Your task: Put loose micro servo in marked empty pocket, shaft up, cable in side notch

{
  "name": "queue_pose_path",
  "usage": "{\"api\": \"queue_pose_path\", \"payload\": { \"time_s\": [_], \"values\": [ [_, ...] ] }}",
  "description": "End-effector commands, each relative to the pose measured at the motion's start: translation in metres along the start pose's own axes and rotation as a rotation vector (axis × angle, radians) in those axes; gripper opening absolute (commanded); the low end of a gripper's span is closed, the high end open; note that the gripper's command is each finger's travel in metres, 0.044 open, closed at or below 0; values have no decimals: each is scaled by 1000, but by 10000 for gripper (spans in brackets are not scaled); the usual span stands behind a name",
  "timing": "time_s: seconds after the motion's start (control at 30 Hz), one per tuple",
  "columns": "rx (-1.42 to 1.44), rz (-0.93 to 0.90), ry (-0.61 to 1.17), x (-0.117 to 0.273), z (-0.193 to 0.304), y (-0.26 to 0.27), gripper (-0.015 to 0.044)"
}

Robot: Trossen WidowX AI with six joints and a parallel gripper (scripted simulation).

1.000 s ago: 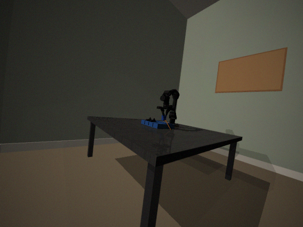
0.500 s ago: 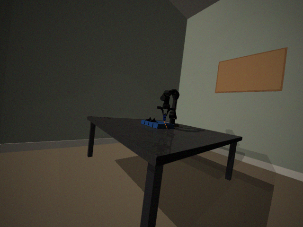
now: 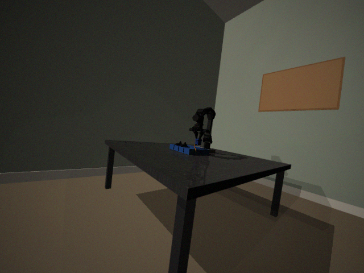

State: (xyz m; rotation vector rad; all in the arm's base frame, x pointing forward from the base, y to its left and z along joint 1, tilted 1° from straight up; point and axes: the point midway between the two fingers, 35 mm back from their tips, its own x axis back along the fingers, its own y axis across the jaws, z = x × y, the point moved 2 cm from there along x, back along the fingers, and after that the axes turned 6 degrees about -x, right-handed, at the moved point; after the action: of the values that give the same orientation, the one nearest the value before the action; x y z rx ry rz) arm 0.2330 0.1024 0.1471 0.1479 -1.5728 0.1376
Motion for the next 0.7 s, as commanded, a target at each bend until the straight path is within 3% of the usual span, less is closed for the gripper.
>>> {"api": "queue_pose_path", "payload": {
  "time_s": [0.0, 0.4, 0.67],
  "values": [
    [-160, -4, -3, 1, -1, 1, 0],
    [-247, -4, -3, 1, -3, 0, 0],
    [-247, -4, -6, 1, -31, -4, 0]
  ]
}}
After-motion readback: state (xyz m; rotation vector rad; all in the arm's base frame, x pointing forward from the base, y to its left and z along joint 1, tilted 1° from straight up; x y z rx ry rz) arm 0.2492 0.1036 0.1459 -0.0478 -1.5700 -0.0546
